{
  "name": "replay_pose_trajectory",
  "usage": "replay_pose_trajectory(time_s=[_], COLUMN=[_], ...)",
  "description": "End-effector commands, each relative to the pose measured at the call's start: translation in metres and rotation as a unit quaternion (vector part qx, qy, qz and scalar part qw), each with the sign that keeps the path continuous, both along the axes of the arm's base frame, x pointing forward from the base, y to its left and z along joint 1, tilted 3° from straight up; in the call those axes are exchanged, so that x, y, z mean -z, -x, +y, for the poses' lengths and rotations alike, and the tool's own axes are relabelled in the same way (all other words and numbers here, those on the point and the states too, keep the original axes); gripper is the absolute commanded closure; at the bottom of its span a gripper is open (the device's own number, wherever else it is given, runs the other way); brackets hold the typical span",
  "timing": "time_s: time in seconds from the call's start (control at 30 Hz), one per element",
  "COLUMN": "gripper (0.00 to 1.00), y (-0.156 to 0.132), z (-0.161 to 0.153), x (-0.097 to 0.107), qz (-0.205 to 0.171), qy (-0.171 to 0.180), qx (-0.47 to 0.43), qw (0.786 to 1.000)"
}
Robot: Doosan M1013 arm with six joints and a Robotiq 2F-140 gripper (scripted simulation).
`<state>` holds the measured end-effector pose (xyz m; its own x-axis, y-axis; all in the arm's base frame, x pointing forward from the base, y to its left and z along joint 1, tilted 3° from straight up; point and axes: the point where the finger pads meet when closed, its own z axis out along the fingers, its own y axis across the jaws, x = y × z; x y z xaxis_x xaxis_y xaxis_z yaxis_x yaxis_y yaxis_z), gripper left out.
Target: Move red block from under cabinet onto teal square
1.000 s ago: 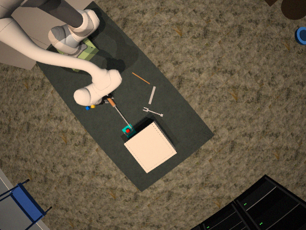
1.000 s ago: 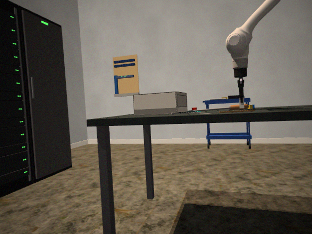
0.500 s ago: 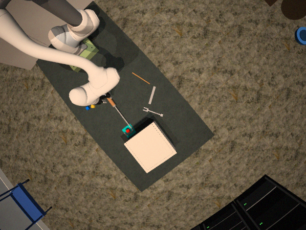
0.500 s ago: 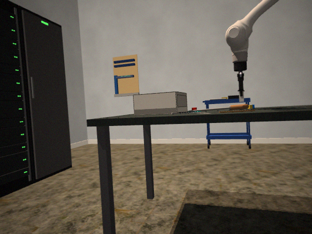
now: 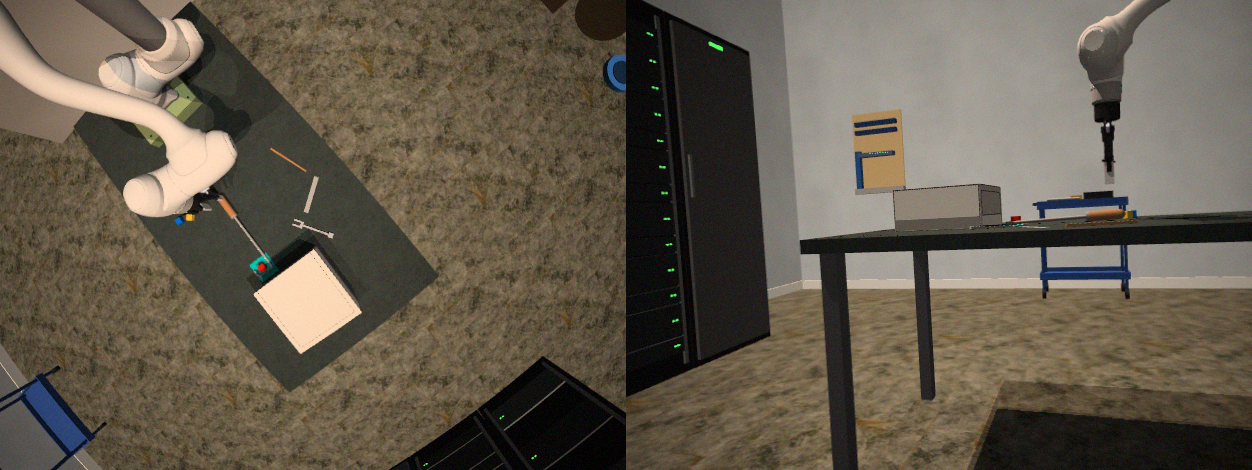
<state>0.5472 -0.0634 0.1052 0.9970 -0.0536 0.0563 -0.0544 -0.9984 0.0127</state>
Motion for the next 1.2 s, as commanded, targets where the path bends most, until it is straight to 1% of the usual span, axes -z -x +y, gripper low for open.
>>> replay_pose_trajectory(time_s=[0.0, 0.2, 0.4, 1.17], gripper=[0.66, 0.66, 0.66, 0.66], y=[-0.002, 0.0, 0.0, 0.001], z=[0.002, 0.002, 0.002, 0.002], x=[-0.02, -0.042, -0.054, -0.056], qz=[-0.002, -0.002, -0.002, -0.002], qy=[0.0, 0.0, 0.0, 0.0], qx=[0.002, 0.002, 0.002, 0.002], qw=[1.0, 1.0, 1.0, 1.0])
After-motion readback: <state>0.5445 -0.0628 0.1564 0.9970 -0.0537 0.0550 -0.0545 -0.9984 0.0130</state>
